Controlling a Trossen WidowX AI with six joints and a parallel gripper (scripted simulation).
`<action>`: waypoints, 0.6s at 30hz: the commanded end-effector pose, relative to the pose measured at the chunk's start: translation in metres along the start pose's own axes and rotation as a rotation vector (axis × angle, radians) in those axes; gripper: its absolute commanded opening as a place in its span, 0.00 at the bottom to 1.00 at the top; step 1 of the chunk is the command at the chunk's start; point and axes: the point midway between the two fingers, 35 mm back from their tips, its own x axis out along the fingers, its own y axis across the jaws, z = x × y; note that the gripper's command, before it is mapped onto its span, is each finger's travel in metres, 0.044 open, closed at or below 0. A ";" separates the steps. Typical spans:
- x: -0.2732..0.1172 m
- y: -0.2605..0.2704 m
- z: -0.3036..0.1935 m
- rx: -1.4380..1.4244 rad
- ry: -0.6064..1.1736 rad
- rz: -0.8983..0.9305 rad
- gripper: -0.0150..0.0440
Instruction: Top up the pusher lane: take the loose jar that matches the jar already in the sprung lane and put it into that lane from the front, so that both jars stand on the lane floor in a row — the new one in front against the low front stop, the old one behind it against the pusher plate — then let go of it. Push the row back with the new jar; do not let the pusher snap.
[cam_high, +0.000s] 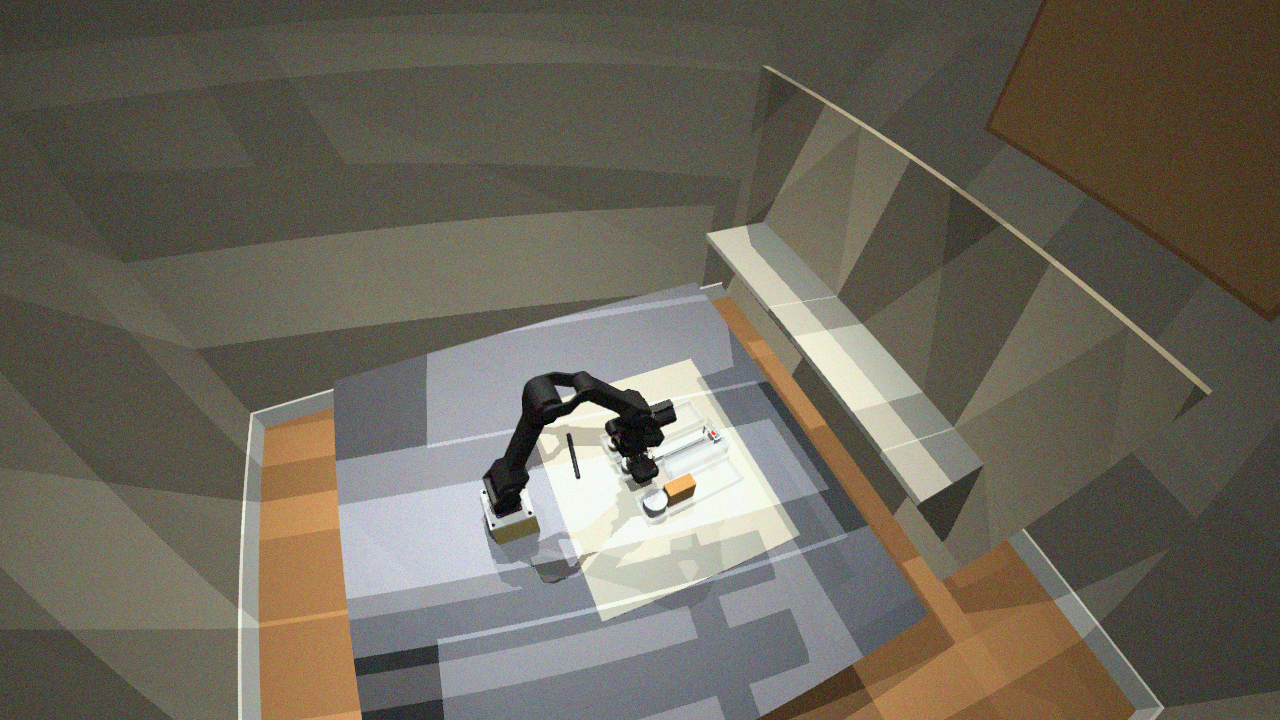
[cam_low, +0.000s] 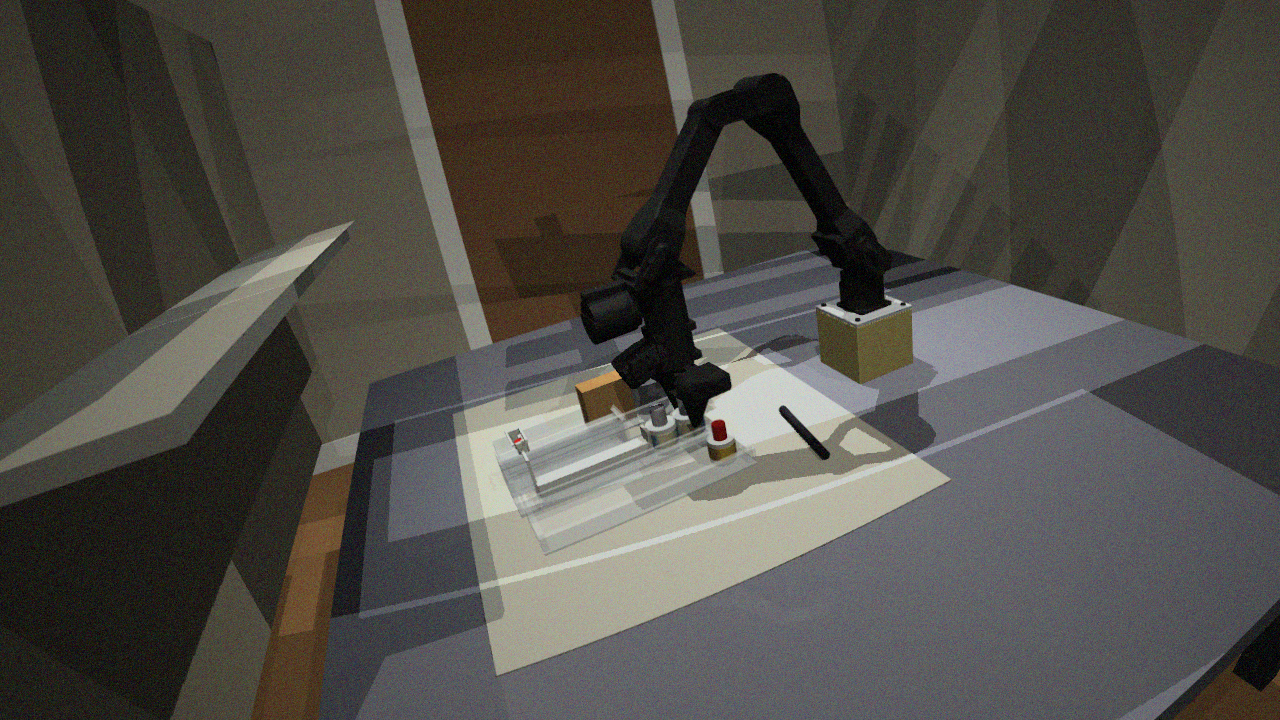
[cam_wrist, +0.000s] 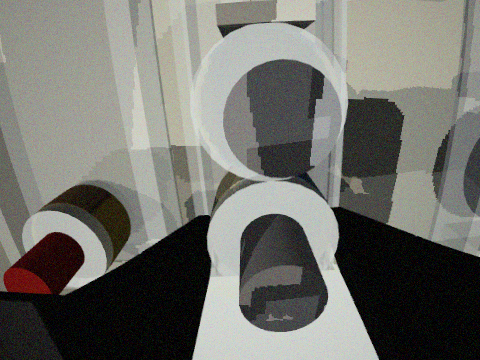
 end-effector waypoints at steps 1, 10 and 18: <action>-0.001 0.000 0.006 0.004 -0.027 0.000 0.25; 0.000 0.000 0.004 0.004 -0.027 0.000 0.25; 0.000 0.000 0.003 0.004 -0.027 0.000 0.25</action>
